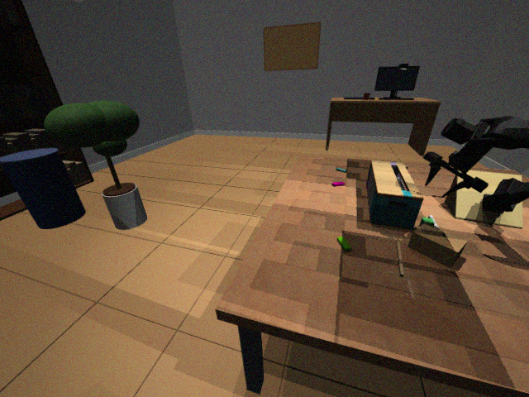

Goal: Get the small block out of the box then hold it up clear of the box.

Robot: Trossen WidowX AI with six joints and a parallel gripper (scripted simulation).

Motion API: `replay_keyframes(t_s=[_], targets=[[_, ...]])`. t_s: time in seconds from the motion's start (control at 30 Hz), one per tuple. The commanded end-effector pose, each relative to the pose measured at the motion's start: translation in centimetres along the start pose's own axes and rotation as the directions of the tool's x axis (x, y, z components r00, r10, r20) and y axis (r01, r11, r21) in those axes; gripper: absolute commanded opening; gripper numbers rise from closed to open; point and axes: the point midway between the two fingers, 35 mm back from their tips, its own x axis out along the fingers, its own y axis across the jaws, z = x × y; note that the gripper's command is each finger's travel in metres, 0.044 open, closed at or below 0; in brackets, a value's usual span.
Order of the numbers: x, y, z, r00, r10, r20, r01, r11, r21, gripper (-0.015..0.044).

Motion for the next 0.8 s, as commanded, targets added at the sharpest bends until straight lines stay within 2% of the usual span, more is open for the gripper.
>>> replay_keyframes(t_s=[0.0, 0.17, 0.37, 0.57, 0.77], targets=[[1.8, -0.6, 1.0, 1.0, -0.009, 0.027, 0.026, 0.623, -0.781, 0.0285], [2.5, -0.9, 1.2, 0.999, -0.011, 0.03, 0.032, 0.323, -0.946, 0.0285], [3.1, -1.2, 1.2, 0.999, -0.014, 0.032, 0.031, -0.058, -0.998, 0.0285], [3.7, -1.5, 1.3, 0.999, -0.016, 0.031, 0.021, -0.429, -0.903, 0.0285], [4.2, -1.8, 1.4, 0.999, -0.018, 0.029, 0.007, -0.737, -0.676, 0.0285]])
